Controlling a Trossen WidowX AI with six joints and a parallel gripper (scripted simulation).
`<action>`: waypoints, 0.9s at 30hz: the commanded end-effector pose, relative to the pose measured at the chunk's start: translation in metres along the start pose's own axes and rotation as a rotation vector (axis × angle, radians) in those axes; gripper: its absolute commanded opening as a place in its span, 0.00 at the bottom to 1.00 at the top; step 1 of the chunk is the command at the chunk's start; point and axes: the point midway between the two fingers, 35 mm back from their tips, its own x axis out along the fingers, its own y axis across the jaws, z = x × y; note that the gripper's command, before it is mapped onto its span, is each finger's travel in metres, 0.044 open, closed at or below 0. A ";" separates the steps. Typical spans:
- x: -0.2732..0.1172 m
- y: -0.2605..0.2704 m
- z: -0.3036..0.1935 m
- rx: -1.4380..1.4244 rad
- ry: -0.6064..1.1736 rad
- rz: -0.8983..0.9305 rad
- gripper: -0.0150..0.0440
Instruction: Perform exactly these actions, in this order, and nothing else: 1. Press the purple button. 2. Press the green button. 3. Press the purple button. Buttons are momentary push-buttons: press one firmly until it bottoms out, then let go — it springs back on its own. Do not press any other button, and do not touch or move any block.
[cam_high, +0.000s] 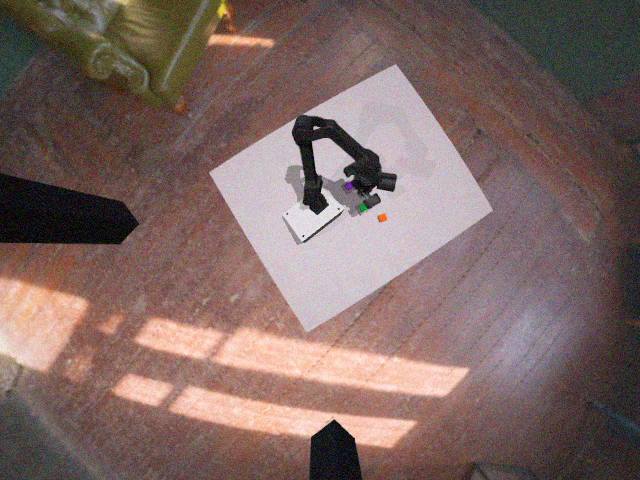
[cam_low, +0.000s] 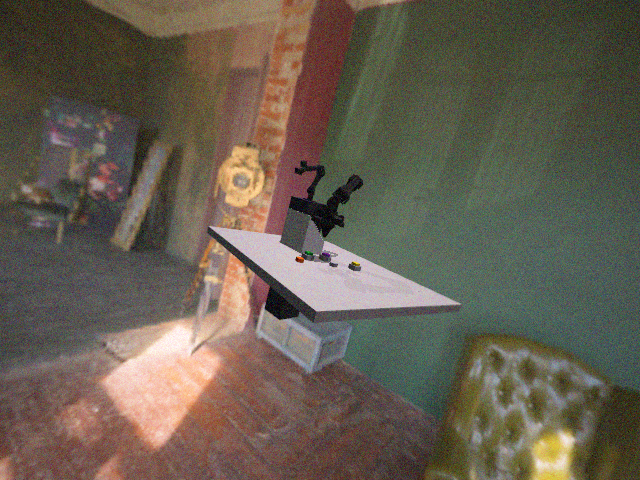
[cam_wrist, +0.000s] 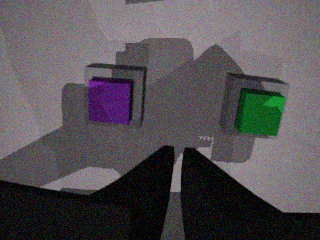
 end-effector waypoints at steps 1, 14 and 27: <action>-0.001 -0.052 -0.002 -0.003 -0.002 -0.005 0.29; 0.025 -0.070 -0.003 -0.006 -0.002 -0.003 0.29; 0.069 -0.069 -0.005 -0.005 -0.002 0.001 0.29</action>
